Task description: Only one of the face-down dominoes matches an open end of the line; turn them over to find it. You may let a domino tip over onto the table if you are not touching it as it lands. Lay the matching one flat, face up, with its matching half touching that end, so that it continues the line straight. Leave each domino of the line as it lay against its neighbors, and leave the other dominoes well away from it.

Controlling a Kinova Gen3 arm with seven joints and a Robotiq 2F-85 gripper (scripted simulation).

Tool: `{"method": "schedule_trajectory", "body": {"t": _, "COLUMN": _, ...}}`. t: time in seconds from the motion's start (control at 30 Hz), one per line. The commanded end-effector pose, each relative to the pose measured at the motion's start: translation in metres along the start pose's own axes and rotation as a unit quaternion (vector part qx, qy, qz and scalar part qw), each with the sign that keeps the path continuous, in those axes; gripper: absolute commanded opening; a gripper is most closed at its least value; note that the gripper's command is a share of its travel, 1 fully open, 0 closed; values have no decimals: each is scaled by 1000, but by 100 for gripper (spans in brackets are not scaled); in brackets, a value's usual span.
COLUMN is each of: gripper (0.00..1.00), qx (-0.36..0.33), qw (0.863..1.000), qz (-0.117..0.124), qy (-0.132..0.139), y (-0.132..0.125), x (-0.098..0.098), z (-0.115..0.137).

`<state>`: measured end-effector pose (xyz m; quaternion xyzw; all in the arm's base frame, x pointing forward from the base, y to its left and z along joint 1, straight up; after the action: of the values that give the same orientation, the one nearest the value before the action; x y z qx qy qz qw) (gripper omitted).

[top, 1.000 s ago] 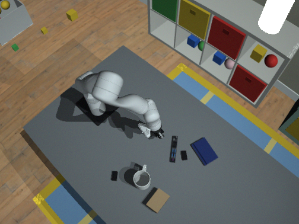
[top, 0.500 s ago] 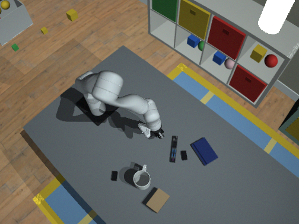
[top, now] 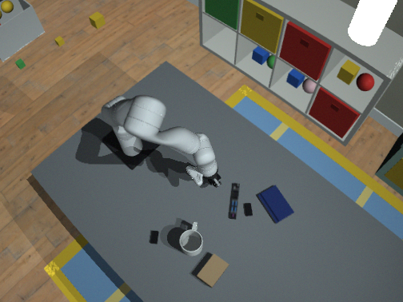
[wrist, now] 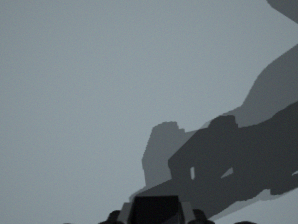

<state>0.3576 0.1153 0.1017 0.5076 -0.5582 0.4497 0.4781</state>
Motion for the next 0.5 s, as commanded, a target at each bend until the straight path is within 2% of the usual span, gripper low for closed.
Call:
{"method": "schedule_trajectory", "body": {"t": 0.0, "gripper": 29, "qx": 1, "qw": 1000, "qz": 0, "qy": -2, "y": 1, "x": -1, "z": -1}}
{"method": "schedule_trajectory", "body": {"t": 0.3, "gripper": 29, "qx": -1, "qw": 1000, "qz": -1, "qy": 2, "y": -1, "x": 14, "z": -1}}
{"method": "schedule_trajectory", "body": {"t": 0.47, "gripper": 29, "qx": 0, "qw": 1000, "qz": -1, "qy": 1, "y": -1, "x": 37, "z": -5}}
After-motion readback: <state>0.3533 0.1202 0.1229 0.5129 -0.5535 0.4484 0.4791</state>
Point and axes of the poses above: the point where the finger pads meet when closed, its own x axis back along the fingers, its own y axis across the jaws, z = x × y, the point moved 10 cm from there along x, back along the fingers, and after that the axes turned 6 degrees about x, right-handed, at the moved point
